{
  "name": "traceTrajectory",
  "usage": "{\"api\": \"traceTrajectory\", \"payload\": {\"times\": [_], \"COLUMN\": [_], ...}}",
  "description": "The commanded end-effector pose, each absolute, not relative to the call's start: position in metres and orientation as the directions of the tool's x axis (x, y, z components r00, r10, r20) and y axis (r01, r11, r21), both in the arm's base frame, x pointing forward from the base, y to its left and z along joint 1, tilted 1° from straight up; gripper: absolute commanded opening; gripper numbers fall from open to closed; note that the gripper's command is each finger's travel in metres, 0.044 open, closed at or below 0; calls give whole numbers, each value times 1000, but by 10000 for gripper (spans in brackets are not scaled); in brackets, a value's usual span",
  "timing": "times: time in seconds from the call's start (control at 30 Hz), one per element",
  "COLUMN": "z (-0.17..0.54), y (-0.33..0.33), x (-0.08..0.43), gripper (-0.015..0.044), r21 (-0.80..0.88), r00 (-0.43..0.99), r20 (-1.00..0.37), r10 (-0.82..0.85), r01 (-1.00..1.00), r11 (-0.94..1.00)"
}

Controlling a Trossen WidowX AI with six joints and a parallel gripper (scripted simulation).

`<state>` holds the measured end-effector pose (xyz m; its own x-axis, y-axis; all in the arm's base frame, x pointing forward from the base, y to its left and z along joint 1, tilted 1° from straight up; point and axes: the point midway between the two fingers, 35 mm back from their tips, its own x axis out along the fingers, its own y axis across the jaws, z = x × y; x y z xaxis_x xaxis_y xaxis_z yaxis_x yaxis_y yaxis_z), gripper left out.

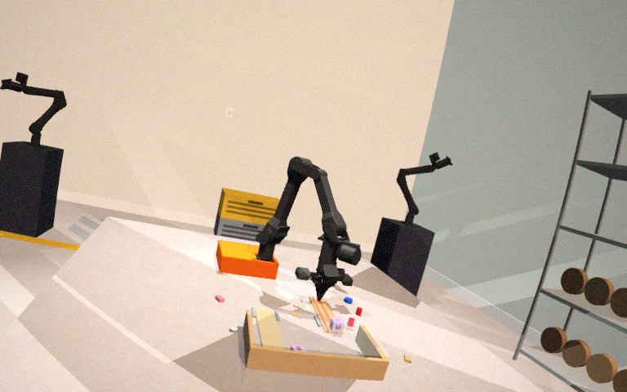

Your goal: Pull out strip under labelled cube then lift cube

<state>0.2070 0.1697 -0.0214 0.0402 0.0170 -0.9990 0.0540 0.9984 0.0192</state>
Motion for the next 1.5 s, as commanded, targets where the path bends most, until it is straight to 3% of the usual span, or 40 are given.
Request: {"api": "traceTrajectory", "payload": {"times": [0.0, 0.3, 0.87, 1.47], "z": [-27, 21, 29, 41], "y": [166, 170, 168, 165], "x": [199, 208, 278, 347], "gripper": [0, 0, 440, 440], "r21": [6, 7, 6, 6], "r00": [10, 11, 17, 23], "r20": [-1000, -1000, -1000, -1000], "r10": [6, 6, 6, 6], "r01": [55, 55, 18, 18], "r11": [998, 998, 1000, 1000]}}
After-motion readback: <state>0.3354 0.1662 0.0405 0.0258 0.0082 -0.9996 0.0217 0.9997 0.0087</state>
